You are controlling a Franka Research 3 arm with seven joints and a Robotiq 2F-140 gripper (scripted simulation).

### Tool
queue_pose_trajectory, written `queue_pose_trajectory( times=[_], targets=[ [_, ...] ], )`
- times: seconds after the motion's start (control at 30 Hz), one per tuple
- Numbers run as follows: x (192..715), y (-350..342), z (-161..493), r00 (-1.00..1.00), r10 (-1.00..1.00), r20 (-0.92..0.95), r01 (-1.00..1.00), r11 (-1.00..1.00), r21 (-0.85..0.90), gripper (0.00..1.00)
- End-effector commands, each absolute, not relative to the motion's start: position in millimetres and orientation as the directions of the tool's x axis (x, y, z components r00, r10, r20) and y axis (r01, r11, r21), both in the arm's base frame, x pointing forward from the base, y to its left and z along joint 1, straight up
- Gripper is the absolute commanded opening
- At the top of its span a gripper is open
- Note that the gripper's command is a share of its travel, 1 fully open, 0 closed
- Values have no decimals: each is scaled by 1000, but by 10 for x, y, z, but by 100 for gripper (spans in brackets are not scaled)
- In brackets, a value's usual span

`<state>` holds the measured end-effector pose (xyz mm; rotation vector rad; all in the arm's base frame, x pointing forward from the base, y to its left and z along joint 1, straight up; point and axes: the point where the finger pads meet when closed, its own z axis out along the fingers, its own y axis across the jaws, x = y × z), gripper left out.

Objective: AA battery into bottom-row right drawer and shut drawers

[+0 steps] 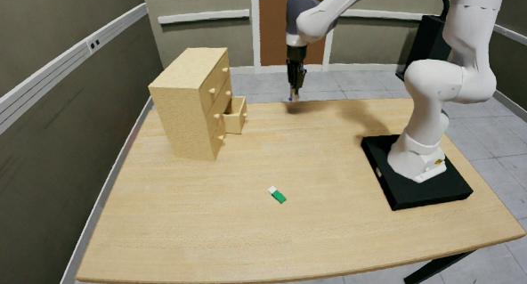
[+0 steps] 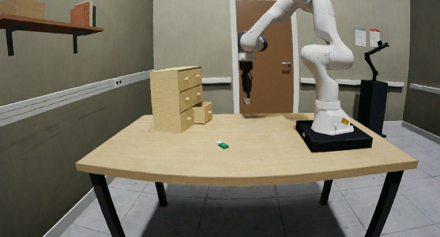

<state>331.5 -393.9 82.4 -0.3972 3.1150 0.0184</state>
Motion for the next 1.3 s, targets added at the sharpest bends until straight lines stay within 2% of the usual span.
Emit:
queue_pose_trajectory(
  times=[0.0,1.27],
  targets=[
    [3351,-3925,839,-987,-161,6,-161,987,11,15],
    [3861,-3518,859,-997,76,7,76,997,4,15]
  ],
)
